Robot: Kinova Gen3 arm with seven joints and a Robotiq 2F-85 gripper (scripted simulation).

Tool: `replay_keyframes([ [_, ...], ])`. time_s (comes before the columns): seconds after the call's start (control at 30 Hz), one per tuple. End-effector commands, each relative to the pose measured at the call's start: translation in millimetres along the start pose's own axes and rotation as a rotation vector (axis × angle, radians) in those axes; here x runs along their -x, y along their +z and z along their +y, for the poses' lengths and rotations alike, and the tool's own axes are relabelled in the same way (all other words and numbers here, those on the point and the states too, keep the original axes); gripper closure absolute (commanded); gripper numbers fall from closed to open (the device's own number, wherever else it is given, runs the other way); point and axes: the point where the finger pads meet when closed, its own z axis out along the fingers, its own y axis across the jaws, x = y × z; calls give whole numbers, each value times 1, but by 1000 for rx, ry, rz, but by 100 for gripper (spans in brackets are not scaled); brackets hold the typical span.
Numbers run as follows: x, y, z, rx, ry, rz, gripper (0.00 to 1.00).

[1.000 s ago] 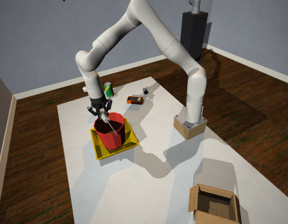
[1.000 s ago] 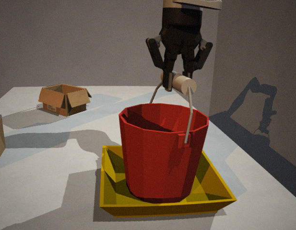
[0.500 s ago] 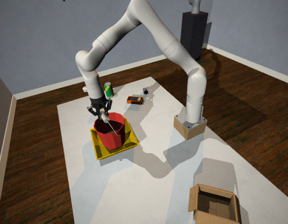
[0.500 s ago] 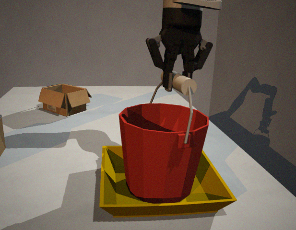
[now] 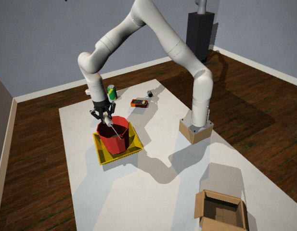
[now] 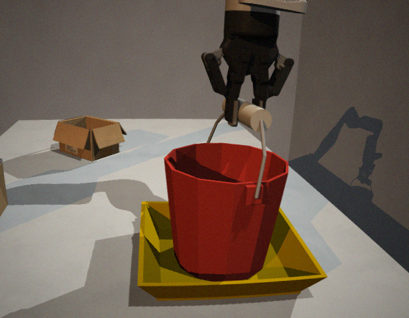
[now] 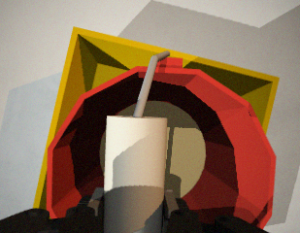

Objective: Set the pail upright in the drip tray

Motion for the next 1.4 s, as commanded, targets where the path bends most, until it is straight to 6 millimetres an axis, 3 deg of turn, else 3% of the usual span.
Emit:
replay_keyframes([
  [0.0,0,-1,0,-2,0,1,90],
  [0.2,0,-1,0,-2,0,1,90],
  [0.23,0,-1,0,-2,0,1,0],
  [1.37,0,-1,0,-2,0,1,0],
])
